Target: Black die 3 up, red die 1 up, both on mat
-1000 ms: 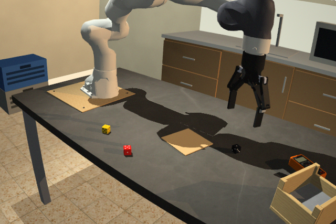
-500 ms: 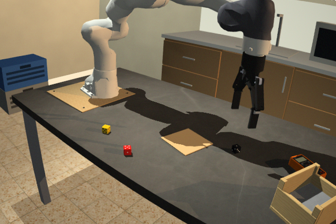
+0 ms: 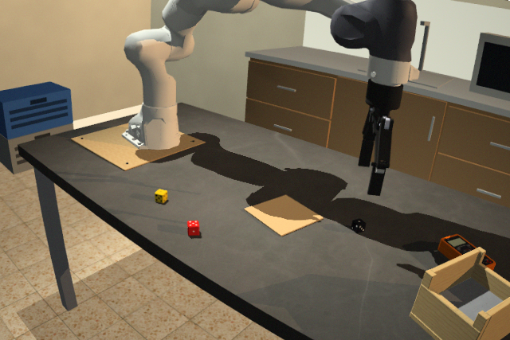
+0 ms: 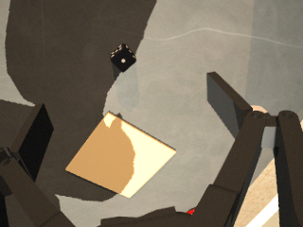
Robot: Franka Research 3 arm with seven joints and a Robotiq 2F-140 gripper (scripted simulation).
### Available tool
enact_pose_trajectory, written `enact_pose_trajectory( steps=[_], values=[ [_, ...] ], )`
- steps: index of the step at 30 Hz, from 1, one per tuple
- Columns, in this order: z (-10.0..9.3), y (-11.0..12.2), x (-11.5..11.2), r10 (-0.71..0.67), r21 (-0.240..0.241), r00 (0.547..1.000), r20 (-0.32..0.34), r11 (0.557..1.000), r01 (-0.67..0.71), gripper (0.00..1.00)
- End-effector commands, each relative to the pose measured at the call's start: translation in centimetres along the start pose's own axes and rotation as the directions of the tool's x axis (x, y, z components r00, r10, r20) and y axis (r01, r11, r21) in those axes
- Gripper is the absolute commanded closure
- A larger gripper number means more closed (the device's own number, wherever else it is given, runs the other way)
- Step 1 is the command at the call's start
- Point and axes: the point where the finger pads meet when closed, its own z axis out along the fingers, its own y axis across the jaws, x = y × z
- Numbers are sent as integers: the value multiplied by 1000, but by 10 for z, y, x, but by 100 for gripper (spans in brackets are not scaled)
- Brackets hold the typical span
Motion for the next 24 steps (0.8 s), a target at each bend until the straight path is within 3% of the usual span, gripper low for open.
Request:
enact_pose_trajectory(
  steps=[1,19,24],
  values=[
    [1,-2,2,156,-1,988,-3,988,-156,0],
    [4,-2,2,427,1,904,-2,904,-427,0],
    [5,-2,2,528,1,849,-1,849,-528,0]
  ],
)
